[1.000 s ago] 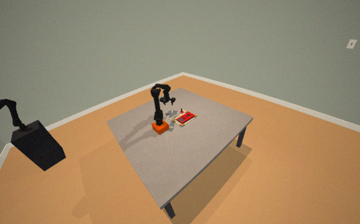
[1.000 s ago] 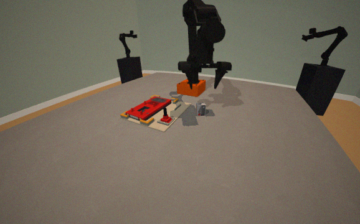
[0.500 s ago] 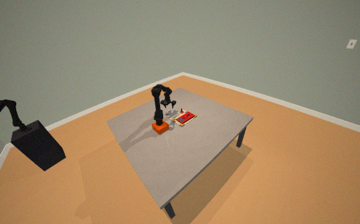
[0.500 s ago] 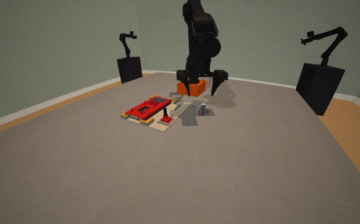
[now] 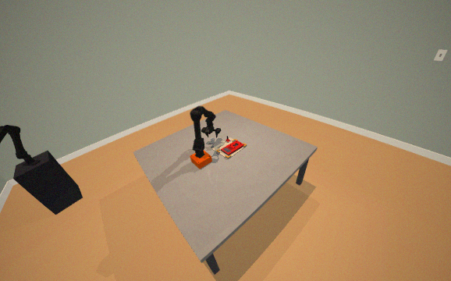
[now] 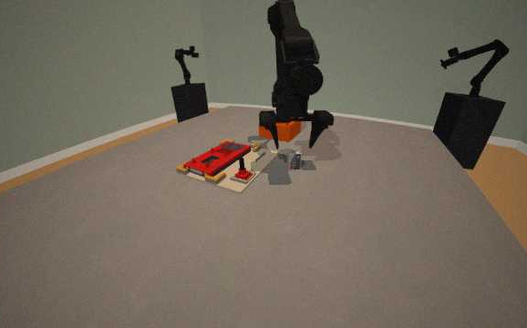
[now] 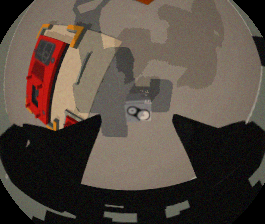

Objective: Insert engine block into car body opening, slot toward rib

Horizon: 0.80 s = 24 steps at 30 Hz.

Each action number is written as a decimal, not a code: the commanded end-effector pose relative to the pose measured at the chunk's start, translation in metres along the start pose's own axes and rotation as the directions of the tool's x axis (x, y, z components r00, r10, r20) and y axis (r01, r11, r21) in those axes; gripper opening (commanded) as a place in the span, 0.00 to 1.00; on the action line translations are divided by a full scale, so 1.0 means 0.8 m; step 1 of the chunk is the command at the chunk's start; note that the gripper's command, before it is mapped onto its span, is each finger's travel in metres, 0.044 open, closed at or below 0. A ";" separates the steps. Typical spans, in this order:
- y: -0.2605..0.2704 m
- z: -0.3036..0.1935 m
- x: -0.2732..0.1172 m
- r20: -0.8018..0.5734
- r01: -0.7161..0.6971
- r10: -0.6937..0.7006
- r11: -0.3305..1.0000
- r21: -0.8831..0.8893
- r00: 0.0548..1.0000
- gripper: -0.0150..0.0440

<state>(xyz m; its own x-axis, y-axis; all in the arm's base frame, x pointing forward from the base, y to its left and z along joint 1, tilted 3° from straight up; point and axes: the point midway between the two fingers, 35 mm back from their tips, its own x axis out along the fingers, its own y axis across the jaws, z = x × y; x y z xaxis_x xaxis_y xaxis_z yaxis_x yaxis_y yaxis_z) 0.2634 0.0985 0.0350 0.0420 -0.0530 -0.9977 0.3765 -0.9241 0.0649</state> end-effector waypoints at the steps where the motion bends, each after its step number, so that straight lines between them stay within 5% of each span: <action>1: -0.001 0.002 0.012 0.010 0.003 -0.003 1.000 -0.004 1.000 1.00; 24: -0.003 0.004 0.058 0.011 0.002 -0.002 1.000 -0.001 1.000 1.00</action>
<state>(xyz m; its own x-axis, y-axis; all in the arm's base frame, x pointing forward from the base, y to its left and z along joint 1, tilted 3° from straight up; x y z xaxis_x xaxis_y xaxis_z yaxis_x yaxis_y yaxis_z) 0.2639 0.0979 -0.0033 0.0411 -0.0534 -0.9977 0.3741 -0.9251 0.0649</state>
